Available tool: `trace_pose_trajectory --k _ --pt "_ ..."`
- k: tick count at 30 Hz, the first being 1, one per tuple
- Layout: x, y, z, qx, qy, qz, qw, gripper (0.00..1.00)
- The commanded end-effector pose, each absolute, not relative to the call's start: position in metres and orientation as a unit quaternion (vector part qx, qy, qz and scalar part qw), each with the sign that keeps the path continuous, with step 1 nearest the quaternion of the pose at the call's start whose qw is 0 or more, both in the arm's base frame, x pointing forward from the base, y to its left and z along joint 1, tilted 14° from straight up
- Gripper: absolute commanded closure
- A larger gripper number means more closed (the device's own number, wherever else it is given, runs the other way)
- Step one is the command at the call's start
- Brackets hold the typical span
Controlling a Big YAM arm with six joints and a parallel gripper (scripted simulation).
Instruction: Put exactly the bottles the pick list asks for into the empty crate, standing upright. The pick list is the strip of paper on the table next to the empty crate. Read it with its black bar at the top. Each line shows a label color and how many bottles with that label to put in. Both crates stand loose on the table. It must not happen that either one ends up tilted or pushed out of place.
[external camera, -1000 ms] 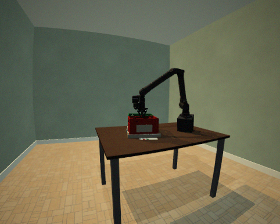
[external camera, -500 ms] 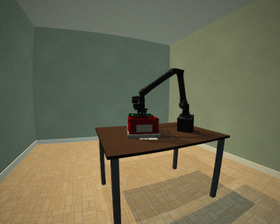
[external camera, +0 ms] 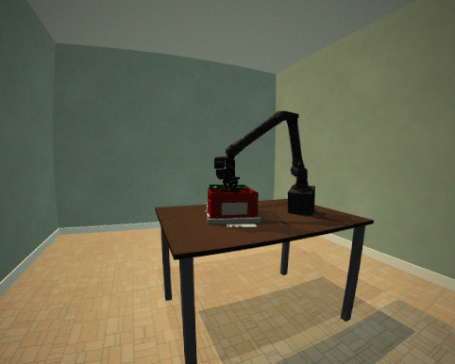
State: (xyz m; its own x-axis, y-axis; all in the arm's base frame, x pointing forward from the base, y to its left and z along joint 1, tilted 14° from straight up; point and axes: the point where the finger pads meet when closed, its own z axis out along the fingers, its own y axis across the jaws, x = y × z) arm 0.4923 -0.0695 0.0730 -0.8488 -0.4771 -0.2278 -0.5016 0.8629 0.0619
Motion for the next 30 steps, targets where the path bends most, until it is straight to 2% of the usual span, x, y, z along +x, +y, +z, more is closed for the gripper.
trace_pose_trajectory --k 1,30 --pt "0.523 -0.071 0.103 -0.257 0.955 0.04 0.141 1.0" --pt "0.525 -0.068 0.089 -0.257 0.955 0.041 0.14 1.0"
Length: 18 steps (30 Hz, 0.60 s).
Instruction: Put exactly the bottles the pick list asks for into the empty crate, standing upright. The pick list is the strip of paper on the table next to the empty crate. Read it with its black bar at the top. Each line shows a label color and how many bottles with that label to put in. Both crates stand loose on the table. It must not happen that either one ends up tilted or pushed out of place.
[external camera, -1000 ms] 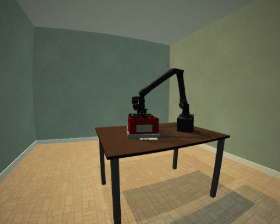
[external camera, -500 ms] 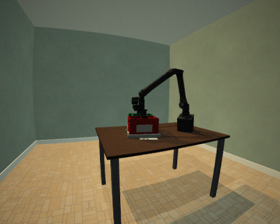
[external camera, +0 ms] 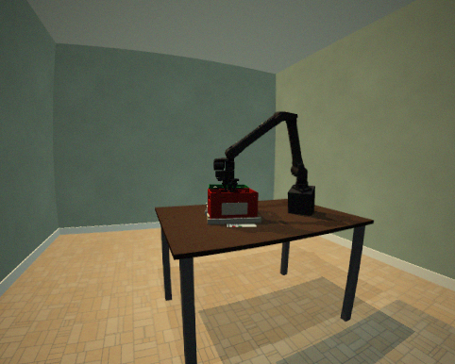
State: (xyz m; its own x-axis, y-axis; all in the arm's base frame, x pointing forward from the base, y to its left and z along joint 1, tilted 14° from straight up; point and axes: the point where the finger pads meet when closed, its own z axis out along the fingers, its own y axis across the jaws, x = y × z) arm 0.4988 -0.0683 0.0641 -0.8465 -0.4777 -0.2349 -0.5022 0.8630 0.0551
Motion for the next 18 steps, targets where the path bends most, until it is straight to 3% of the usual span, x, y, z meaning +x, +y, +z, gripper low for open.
trace_pose_trajectory --k 1,18 --pt "0.523 -0.068 0.088 -0.256 0.956 0.042 0.139 1.0" --pt "0.511 -0.066 0.084 -0.256 0.957 0.044 0.134 1.0"
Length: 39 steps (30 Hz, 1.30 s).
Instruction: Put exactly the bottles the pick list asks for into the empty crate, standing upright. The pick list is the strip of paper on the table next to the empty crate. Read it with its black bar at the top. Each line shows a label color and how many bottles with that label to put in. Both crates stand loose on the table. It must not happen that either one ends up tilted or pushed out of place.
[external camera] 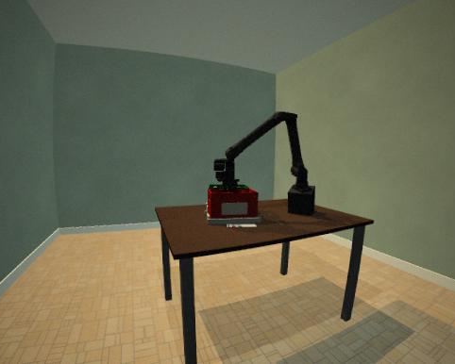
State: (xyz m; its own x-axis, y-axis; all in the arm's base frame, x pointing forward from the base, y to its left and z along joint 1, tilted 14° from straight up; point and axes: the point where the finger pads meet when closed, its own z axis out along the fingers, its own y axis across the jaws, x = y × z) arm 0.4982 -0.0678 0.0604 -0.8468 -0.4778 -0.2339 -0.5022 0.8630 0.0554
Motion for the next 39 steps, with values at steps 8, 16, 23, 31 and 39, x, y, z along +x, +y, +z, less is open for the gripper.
trace_pose_trajectory --k 8,16,23,31,39 --pt "0.5083 -0.0658 0.0816 -0.255 0.957 0.046 0.131 1.0" --pt "0.5064 -0.0652 0.0794 -0.255 0.957 0.046 0.13 1.0" --pt "0.5042 -0.0646 0.0775 -0.255 0.957 0.047 0.128 1.0" --pt "0.5031 -0.0642 0.0767 -0.255 0.957 0.048 0.127 1.0" --pt "0.5022 -0.0638 0.0763 -0.255 0.957 0.048 0.126 1.0"
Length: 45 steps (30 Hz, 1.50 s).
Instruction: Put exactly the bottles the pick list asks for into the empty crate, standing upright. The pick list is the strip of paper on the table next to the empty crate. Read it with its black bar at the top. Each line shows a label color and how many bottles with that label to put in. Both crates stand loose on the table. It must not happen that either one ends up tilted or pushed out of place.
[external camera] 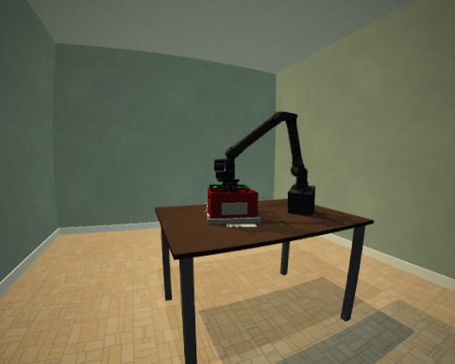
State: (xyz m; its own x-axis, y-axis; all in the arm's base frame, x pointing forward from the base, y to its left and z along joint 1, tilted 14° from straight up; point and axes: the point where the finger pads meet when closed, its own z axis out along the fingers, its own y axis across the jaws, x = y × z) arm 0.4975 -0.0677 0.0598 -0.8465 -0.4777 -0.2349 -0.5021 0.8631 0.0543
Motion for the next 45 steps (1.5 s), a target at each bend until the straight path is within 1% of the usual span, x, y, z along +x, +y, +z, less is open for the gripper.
trace_pose_trajectory --k 1,45 --pt "0.5018 -0.0637 0.0758 -0.255 0.957 0.048 0.126 1.0" --pt "0.501 -0.0624 0.0767 -0.256 0.957 0.049 0.125 1.0"
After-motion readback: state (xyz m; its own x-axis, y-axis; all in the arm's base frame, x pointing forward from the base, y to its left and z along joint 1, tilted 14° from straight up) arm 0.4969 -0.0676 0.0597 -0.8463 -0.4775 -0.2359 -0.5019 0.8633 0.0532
